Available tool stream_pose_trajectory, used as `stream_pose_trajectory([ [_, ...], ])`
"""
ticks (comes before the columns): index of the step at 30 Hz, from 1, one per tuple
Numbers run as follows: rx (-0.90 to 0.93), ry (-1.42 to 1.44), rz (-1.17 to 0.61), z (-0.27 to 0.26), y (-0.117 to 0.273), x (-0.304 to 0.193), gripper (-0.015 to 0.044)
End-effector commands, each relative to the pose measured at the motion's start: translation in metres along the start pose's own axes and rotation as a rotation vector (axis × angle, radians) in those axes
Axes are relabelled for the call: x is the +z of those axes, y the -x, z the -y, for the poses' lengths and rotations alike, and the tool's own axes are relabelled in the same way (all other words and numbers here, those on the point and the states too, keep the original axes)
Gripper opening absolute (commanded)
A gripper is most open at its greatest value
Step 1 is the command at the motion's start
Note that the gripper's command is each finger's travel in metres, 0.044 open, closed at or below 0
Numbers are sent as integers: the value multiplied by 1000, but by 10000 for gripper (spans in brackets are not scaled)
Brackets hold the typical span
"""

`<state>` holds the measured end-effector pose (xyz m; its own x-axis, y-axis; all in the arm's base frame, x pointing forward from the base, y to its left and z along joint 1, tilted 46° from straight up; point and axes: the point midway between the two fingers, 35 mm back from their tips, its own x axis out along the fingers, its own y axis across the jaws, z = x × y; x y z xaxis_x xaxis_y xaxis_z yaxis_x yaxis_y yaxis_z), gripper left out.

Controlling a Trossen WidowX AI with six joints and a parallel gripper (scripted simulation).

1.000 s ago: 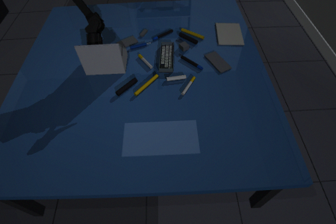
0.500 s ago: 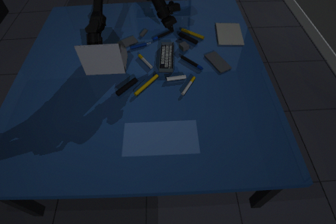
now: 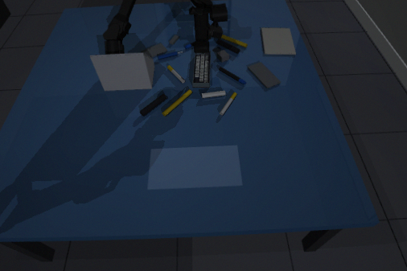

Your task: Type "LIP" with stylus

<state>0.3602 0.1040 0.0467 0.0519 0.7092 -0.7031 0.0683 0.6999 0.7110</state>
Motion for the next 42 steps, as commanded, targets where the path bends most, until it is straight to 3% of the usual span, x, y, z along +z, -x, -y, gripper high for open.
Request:
stream_pose_trajectory([
  [1,5,-13,-8,0,-1,-1,0],
  [7,1,-13,-8,67,-1,-2,0],
  [19,1,-13,-8,72,-1,-2,0],
  [25,-2,-13,-8,138,-1,-3,0],
  [36,-2,-13,-8,137,-1,-4,0],
  [42,0,-15,-9,110,-1,-35,0],
])
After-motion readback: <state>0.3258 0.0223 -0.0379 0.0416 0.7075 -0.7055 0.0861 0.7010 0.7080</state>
